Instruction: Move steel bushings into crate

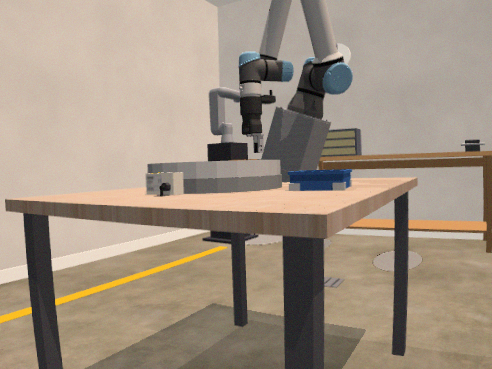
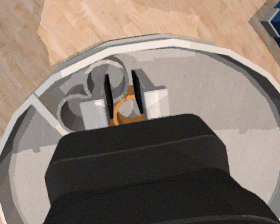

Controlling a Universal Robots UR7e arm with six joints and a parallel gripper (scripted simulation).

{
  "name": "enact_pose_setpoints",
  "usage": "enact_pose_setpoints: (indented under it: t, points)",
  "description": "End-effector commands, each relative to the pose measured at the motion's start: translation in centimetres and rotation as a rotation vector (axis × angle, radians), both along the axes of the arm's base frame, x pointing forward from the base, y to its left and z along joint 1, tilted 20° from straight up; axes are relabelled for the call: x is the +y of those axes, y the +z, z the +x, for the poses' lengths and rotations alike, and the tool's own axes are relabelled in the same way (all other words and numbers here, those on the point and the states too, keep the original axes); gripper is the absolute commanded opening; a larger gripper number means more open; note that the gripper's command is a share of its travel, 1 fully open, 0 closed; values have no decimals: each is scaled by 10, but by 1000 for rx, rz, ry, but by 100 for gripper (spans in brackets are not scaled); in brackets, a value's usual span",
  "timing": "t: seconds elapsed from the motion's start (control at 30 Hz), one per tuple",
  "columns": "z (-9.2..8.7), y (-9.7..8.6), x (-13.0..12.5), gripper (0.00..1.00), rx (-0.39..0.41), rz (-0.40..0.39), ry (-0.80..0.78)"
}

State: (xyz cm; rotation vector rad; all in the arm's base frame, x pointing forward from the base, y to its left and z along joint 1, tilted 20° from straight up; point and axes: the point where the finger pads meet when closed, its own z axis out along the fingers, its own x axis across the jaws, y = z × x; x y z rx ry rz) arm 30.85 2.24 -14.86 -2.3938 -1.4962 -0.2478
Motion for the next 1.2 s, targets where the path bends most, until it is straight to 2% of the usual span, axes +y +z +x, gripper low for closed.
enact_pose_setpoints:
  t: [0.0, 0.13, 0.3, 1.17]
  points:
    - [0, -2, 0, 45, -1, -1, 0]
    - [0, -2, 0, 45, -1, -1, 0]
    - [0, -15, 5, 45, -1, -1, 0]
    - [0, -16, 5, 45, -2, -1, 0]
